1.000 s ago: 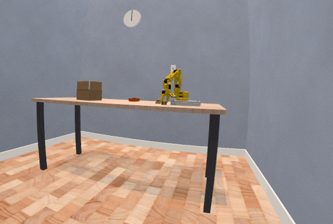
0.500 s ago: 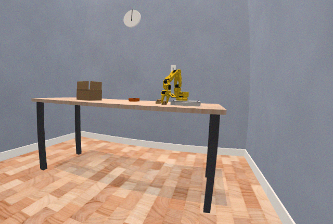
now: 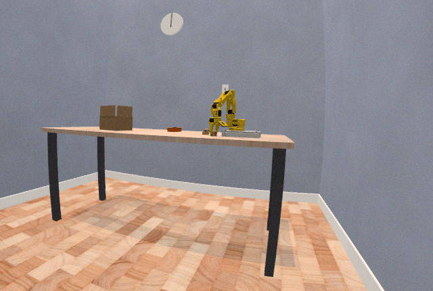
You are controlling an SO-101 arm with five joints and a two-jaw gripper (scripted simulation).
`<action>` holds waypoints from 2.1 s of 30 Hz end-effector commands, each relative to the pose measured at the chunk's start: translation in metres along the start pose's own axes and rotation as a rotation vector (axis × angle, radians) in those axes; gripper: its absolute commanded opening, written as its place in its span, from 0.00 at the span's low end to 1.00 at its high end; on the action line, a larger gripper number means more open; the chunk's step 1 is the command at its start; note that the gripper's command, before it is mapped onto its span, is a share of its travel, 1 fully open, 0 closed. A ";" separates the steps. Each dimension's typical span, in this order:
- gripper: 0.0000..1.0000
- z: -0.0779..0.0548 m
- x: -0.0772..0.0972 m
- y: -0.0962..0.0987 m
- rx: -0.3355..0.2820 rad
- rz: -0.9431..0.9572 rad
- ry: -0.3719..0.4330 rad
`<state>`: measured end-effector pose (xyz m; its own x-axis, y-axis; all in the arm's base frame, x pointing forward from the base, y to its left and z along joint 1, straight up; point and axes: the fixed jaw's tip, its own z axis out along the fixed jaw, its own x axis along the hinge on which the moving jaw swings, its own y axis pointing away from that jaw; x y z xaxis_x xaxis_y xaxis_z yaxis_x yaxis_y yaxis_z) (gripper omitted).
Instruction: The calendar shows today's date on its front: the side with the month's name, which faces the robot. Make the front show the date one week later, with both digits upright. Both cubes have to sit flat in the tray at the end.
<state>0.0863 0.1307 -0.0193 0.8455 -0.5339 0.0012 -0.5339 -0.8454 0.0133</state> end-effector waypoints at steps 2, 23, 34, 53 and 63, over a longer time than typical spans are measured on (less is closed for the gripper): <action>0.20 0.001 0.001 0.000 -0.014 -0.003 -0.002; 0.14 0.001 0.001 0.000 -0.014 -0.003 -0.002; 0.03 0.001 0.001 0.000 -0.014 -0.003 -0.002; 0.00 -0.005 0.001 -0.001 -0.014 -0.003 -0.002; 0.00 -0.027 0.001 -0.001 -0.014 -0.003 -0.002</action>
<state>0.0861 0.1304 -0.0011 0.8455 -0.5339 0.0009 -0.5335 -0.8449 0.0387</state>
